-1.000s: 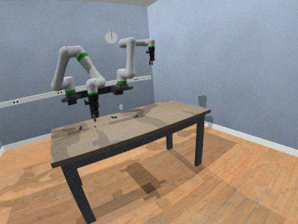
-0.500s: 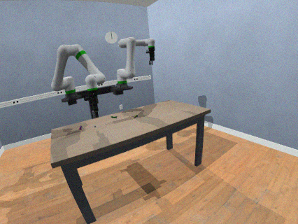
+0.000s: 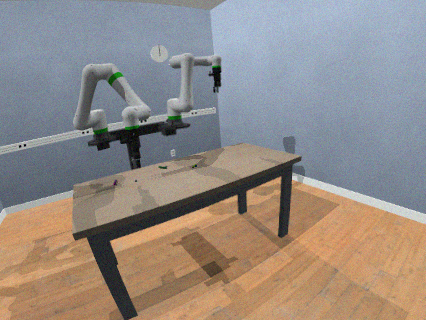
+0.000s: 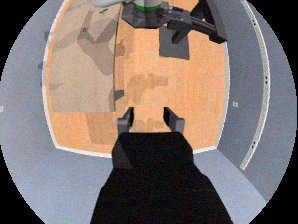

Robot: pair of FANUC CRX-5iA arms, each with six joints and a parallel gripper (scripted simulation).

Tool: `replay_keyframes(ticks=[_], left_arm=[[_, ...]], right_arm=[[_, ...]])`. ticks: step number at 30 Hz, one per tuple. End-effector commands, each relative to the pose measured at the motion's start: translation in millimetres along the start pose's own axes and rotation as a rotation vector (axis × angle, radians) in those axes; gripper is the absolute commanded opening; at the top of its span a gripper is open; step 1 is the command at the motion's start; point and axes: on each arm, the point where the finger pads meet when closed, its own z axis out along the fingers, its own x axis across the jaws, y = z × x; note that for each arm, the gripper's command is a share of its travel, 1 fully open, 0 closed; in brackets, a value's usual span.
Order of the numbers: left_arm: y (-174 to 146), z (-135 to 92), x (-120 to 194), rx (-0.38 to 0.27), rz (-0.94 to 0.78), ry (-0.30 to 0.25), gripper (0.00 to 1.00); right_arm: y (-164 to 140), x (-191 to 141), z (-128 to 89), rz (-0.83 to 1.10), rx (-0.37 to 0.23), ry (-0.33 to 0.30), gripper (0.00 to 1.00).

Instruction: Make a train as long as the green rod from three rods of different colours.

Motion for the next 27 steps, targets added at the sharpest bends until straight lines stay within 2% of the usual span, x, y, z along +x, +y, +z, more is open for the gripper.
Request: replay_keyframes(ticks=[1,7,10,22,24,25,27], left_arm=[[0.2,-0.9,-0.1,-0.002,0.000,0.000,1.00],[0.2,-0.9,-0.1,-0.002,0.000,0.000,1.00],[0.2,-0.9,-0.1,-0.002,0.000,0.000,1.00],[0.2,-0.9,-0.1,-0.002,0.000,0.000,1.00],[0.2,-0.9,-0.1,-0.002,0.000,0.000,1.00],[0.2,-0.9,-0.1,-0.002,0.000,0.000,1.00],[0.2,-0.9,-0.1,-0.002,0.000,0.000,1.00]], right_arm=[[0.5,-0.9,-1.0,0.000,-0.001,-0.002,1.00],[-5.1,-1.0,-0.2,0.042,-0.001,-0.002,1.00],[-26.9,-0.8,3.0,0.210,-0.001,-0.002,1.00],[-74.5,2.7,10.0,0.596,-0.002,-0.001,1.00],[-74.5,2.7,10.0,0.596,-0.002,-0.001,1.00],[-85.9,4.2,11.7,0.693,-0.002,-0.001,1.00],[-91.8,5.1,12.6,0.744,-0.002,-0.001,1.00]])
